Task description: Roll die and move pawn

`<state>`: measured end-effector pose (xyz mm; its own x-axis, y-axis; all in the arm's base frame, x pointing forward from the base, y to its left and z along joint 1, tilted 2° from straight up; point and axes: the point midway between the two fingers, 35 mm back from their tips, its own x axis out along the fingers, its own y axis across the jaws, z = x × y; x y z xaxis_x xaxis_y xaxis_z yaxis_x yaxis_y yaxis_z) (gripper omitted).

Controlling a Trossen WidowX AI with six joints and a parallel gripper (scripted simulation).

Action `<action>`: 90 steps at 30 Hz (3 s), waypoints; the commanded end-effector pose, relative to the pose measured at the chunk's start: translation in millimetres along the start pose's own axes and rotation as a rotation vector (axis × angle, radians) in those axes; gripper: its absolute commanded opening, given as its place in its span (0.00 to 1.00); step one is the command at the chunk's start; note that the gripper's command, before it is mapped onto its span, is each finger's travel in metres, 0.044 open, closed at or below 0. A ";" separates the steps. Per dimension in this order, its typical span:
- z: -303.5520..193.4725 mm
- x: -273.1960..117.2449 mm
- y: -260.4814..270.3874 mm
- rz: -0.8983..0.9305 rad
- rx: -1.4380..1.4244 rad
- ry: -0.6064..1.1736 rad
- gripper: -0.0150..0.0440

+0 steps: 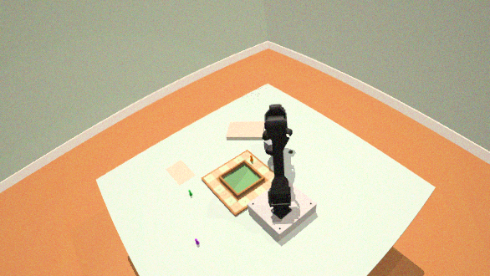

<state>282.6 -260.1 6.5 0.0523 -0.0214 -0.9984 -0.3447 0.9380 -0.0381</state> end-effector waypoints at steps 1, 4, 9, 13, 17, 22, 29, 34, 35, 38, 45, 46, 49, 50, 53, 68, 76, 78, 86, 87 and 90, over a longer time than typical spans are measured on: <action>0.6 1.4 0.4 0.002 -0.004 -0.003 0.50; 0.6 1.4 0.4 0.002 -0.004 -0.003 0.43; 0.6 1.4 0.4 0.002 -0.004 -0.003 0.34; 2.0 -14.8 -2.3 0.002 -0.004 -0.003 0.25; 3.4 -41.8 -4.8 0.002 -0.004 -0.003 0.25; 3.7 -76.3 -4.7 0.002 -0.004 -0.003 0.25; 1.5 -120.2 0.3 0.002 -0.004 -0.003 0.25; 2.2 -121.3 1.3 0.002 -0.002 -0.003 0.25; 4.5 -120.9 3.6 0.002 0.002 -0.003 0.25; 17.3 -118.7 17.3 0.004 0.028 -0.004 0.25; 45.0 -113.1 53.7 0.008 0.093 -0.006 0.25; 48.5 -112.2 59.2 0.008 0.102 -0.006 0.25; 58.0 -109.7 75.7 0.010 0.130 -0.007 0.25; 60.9 -108.8 81.3 0.011 0.139 -0.007 0.25; 68.9 -106.1 98.3 0.013 0.167 -0.008 0.25; 90.9 -91.3 184.8 0.022 0.305 -0.009 0.25; 90.9 -82.7 228.6 0.028 0.378 -0.008 0.25; 90.6 -82.0 232.2 0.028 0.384 -0.008 0.25; 95.4 -74.5 228.6 -0.010 0.388 -0.226 0.25; 96.0 -73.8 228.1 -0.016 0.388 -0.260 0.25; 98.0 -70.9 227.1 -0.036 0.388 -0.360 0.25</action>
<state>290.8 -11.8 72.0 0.3150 0.0000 -0.9491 0.0275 0.9996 0.0091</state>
